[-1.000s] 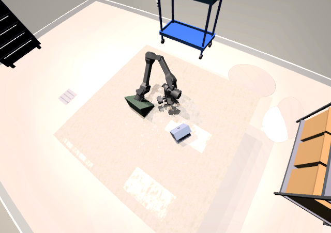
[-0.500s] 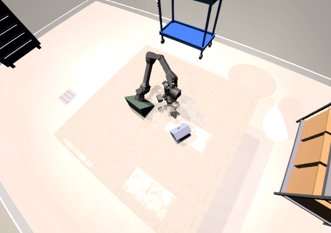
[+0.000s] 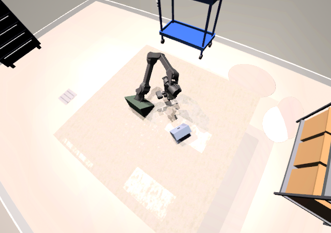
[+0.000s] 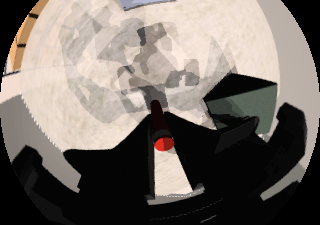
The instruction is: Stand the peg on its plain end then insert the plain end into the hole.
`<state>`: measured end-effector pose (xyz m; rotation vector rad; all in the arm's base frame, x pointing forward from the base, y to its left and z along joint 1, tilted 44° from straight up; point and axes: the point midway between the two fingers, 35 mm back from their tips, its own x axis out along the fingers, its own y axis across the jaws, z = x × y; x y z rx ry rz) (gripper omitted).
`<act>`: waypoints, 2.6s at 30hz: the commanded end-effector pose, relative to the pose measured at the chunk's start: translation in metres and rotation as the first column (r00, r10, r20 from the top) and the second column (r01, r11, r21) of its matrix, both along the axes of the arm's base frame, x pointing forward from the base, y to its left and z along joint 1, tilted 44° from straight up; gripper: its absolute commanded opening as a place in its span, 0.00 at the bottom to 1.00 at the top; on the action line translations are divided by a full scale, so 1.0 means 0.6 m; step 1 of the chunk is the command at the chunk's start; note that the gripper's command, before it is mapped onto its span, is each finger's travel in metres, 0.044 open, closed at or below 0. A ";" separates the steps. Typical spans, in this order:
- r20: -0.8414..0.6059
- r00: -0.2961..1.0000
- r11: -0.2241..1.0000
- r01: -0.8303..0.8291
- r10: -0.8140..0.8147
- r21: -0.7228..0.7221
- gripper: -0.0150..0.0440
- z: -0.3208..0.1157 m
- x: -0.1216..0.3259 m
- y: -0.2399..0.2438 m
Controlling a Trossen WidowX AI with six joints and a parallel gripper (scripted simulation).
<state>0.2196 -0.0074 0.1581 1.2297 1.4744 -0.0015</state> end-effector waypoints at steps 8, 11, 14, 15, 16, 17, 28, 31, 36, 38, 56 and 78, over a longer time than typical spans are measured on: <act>0.001 1.000 0.999 0.023 -0.023 -0.032 0.25 -0.011 0.002 -0.010; 0.004 0.999 0.998 0.037 -0.036 -0.046 0.25 -0.017 0.004 -0.012; 0.008 0.999 0.997 0.050 -0.050 -0.060 0.25 -0.023 0.006 -0.015; 0.009 0.998 0.996 0.055 -0.055 -0.064 0.25 -0.025 0.007 -0.016; 0.010 0.998 0.996 0.060 -0.059 -0.068 0.25 -0.027 0.008 -0.017; 0.012 0.998 0.995 0.065 -0.064 -0.073 0.25 -0.029 0.008 -0.018; 0.031 0.993 0.986 0.120 -0.117 -0.118 0.25 -0.048 0.016 -0.028; 0.037 0.991 0.982 0.136 -0.132 -0.130 0.25 -0.052 0.019 -0.031; 0.049 0.986 0.976 0.163 -0.157 -0.148 0.25 -0.060 0.023 -0.036; 0.053 0.984 0.973 0.174 -0.168 -0.155 0.25 -0.063 0.024 -0.038; 0.106 0.959 0.938 0.279 -0.262 -0.206 0.25 -0.086 0.039 -0.056; 0.187 0.906 0.877 0.416 -0.379 -0.240 0.25 -0.106 0.056 -0.078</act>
